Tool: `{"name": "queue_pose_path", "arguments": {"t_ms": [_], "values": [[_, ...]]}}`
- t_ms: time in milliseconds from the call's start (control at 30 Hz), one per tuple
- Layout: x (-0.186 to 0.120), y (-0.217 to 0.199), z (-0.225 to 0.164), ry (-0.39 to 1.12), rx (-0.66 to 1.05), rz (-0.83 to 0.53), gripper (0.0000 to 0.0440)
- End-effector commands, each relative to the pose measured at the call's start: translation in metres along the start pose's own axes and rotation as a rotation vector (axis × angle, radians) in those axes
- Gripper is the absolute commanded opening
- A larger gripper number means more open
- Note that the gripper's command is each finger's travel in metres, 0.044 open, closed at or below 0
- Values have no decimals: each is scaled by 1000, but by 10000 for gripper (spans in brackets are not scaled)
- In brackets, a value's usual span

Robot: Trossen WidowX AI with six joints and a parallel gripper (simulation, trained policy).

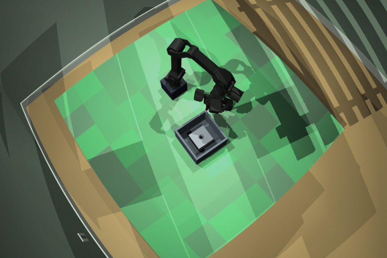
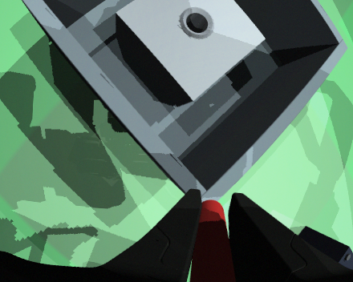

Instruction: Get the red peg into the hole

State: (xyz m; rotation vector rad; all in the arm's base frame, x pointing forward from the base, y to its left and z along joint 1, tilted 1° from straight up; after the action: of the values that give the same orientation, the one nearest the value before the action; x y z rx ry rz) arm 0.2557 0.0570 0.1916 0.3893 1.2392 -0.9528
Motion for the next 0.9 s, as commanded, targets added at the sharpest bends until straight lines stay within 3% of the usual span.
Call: {"name": "queue_pose_path", "arguments": {"t_ms": [0, 867], "values": [[2, 0, 13, -6, 26, 5, 0], [68, -6, 113, 45, 58, 69, 0]]}}
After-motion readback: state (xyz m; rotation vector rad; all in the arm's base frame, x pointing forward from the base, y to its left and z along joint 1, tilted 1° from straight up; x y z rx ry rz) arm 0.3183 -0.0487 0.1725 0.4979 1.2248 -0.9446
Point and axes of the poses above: the point midway between the two fingers, 35 mm back from their tips, its own x axis out along the fingers, its own y axis across the jaws, z = x × y, the point moved 10 cm from there along -x, back along the fingers, and after that the axes turned 1 degree about -x, right-handed, at the moved point
